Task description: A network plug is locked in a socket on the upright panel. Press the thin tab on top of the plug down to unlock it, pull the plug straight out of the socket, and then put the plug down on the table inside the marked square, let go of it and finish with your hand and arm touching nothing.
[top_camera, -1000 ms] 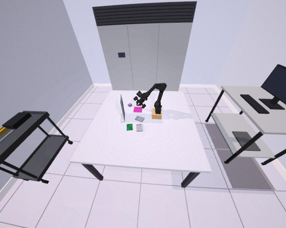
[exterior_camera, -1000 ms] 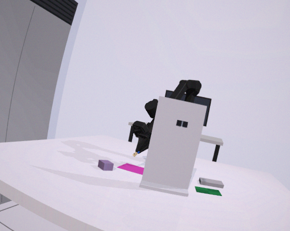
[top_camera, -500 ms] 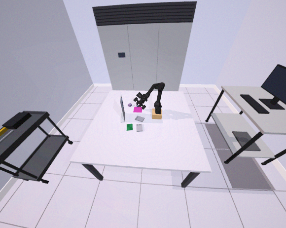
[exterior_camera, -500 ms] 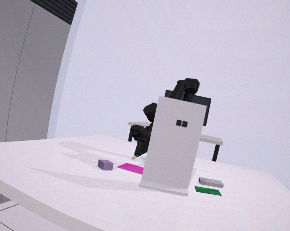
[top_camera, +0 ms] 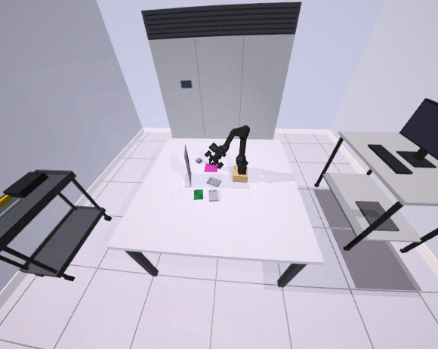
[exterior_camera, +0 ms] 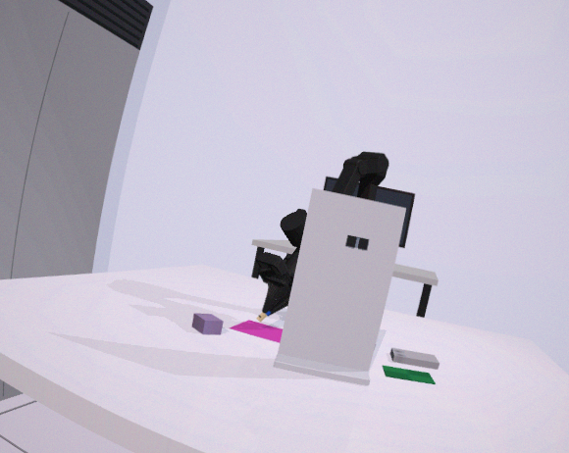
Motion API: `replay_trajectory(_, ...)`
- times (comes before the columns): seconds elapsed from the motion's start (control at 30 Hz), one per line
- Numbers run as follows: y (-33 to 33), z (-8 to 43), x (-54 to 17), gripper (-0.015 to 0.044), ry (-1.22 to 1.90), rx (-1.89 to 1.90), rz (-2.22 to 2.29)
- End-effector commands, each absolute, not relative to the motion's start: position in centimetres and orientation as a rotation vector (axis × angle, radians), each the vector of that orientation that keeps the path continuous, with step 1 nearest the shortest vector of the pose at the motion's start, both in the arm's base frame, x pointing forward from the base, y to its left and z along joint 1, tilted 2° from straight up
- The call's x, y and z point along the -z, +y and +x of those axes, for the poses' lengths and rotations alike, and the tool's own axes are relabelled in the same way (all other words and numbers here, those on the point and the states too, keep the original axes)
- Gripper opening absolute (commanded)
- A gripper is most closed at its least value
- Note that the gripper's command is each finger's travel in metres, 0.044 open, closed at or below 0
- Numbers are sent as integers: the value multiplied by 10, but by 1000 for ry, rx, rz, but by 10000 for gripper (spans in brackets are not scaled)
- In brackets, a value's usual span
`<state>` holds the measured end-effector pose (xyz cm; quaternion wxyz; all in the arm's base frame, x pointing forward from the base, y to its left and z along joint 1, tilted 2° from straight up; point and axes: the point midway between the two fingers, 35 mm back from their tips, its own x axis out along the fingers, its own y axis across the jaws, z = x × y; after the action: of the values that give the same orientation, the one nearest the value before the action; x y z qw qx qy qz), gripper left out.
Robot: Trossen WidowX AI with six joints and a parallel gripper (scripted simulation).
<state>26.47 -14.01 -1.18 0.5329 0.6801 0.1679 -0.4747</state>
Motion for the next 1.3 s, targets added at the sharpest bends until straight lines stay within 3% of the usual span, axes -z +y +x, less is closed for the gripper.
replay_trajectory(0.0,-139,262,20,0,408,1142,1620)
replay_trajectory(1.27,-139,263,35,0,408,1142,1621)
